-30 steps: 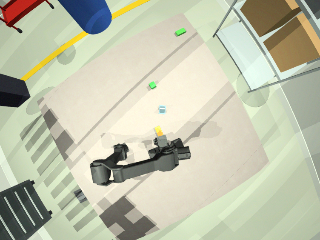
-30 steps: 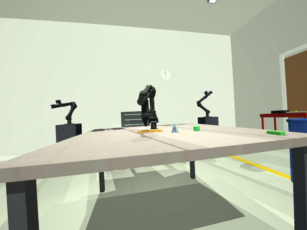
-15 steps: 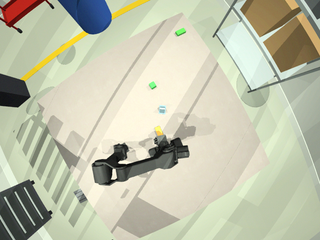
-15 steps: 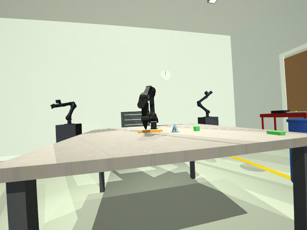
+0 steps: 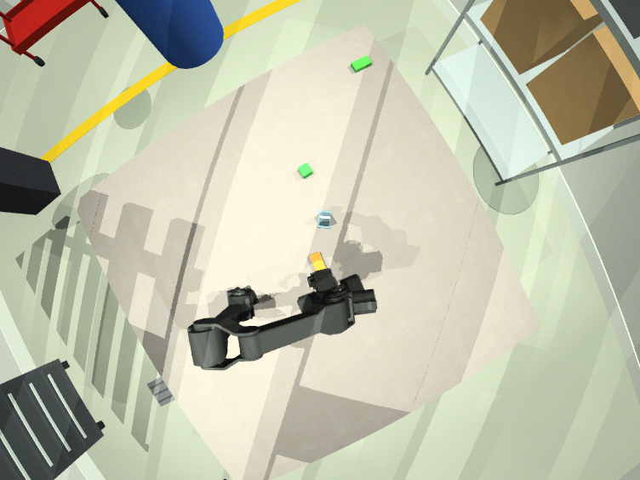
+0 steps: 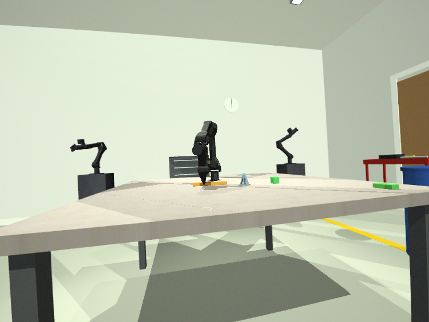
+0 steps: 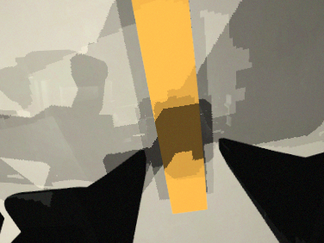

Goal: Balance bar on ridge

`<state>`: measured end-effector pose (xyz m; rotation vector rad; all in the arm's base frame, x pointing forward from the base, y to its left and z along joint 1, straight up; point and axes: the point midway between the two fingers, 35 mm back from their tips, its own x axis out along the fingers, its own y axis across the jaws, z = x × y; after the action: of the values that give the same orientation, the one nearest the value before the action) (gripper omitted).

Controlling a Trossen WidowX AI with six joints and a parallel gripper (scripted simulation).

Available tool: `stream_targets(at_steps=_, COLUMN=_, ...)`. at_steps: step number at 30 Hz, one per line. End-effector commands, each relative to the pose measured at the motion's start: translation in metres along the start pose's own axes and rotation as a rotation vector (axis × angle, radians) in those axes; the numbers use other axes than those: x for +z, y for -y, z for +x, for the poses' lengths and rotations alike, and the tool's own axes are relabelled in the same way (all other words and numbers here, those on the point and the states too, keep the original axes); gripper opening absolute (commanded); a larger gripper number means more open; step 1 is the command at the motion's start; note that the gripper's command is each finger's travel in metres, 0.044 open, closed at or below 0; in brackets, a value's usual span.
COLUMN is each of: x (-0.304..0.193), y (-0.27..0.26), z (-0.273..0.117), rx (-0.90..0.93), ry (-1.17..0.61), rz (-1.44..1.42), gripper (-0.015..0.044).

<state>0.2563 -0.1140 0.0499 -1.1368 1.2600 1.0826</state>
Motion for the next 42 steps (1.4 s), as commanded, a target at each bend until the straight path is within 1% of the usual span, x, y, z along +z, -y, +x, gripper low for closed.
stream_targets(at_steps=1, x=0.001, y=-0.001, z=0.002, rx=0.001, ry=0.007, rz=-0.006, gripper=0.0315)
stream_targets(at_steps=10, x=0.001, y=-0.001, z=0.002, rx=0.001, ry=0.007, rz=-0.006, gripper=0.0315)
stream_targets(at_steps=17, x=0.000, y=-0.001, z=0.002, rx=0.003, ry=0.001, rz=0.000, gripper=0.0131)
stream_targets(at_steps=24, x=0.000, y=-0.001, z=0.002, rx=0.003, ry=0.001, rz=0.000, gripper=0.0085)
stream_targets(at_steps=27, x=0.000, y=0.000, z=-0.002, rx=0.003, ry=0.001, rz=0.000, gripper=0.0006)
stream_targets(at_steps=42, x=-0.001, y=0.005, z=-0.039, rx=0.002, ry=0.003, rz=-0.002, gripper=0.0000)
